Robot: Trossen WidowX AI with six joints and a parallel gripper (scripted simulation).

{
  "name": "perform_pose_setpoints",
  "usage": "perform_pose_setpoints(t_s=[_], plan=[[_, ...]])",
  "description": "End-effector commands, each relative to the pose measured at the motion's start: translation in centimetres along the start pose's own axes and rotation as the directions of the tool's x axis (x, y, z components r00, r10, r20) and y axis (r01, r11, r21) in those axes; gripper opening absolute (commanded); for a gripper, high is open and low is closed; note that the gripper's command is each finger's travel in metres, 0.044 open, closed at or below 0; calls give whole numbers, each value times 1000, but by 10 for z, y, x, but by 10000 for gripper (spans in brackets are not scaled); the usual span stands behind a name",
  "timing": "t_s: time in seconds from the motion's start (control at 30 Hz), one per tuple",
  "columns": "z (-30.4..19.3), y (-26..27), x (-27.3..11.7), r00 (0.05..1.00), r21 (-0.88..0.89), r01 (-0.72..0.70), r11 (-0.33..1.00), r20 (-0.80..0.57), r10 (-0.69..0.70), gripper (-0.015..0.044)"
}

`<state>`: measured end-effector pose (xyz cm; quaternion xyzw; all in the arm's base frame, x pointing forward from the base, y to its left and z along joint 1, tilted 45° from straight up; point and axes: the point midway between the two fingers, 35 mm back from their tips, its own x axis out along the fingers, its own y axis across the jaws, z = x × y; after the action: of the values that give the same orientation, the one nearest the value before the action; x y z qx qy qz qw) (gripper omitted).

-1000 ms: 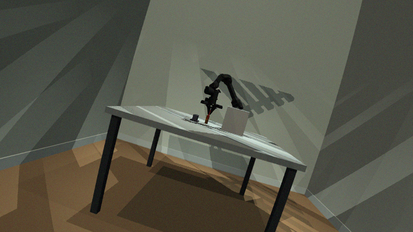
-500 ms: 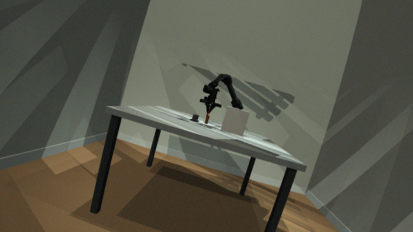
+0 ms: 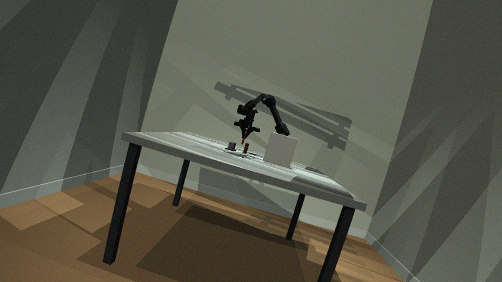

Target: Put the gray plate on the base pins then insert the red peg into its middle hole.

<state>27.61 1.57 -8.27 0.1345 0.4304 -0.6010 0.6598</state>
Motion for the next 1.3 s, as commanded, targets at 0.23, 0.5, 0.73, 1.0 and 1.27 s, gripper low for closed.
perform_pose_setpoints(t_s=[0.23,0.5,0.73,1.0,1.27], plan=[[33,7,-3,1000,-1,-10,1000,1,10,0],[55,10,-4,1000,1,-12,1000,1,12,0],[76,12,-5,1000,3,-12,1000,4,12,0],[100,11,-5,1000,5,-10,1000,8,10,0],[125,9,-4,1000,8,-6,1000,14,6,0]])
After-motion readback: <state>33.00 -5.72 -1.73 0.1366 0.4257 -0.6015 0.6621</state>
